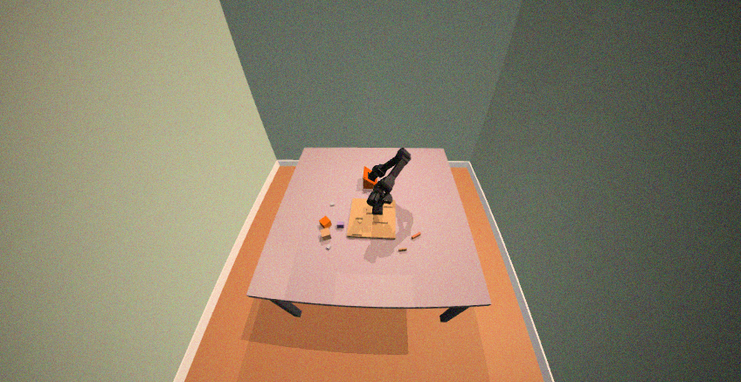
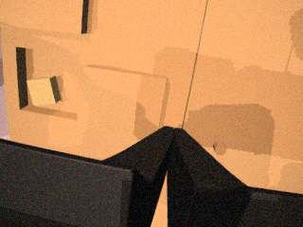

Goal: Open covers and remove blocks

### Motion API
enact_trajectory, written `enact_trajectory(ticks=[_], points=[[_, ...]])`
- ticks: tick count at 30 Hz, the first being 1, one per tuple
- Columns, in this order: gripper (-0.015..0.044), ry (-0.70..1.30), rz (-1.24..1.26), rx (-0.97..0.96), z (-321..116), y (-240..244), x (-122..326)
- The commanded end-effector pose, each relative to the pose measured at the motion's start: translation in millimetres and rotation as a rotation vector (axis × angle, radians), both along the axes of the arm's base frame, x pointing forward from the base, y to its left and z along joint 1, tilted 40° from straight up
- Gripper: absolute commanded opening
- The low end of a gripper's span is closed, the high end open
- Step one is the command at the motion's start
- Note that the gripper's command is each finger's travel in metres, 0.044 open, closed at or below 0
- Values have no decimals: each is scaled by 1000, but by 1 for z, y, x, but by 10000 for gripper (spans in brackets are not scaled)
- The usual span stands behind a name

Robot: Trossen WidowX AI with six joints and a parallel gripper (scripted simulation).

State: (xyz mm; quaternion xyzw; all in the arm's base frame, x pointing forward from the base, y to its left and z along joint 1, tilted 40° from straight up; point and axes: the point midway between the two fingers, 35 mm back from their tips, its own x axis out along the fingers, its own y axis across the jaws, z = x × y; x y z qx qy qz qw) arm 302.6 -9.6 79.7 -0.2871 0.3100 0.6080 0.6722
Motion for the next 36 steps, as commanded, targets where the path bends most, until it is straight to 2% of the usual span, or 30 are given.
enact_trajectory(ticks=[1,36], points=[[0,0,4,-5,0,-1,0],[0,-1,4,-5,-22,16,3]])
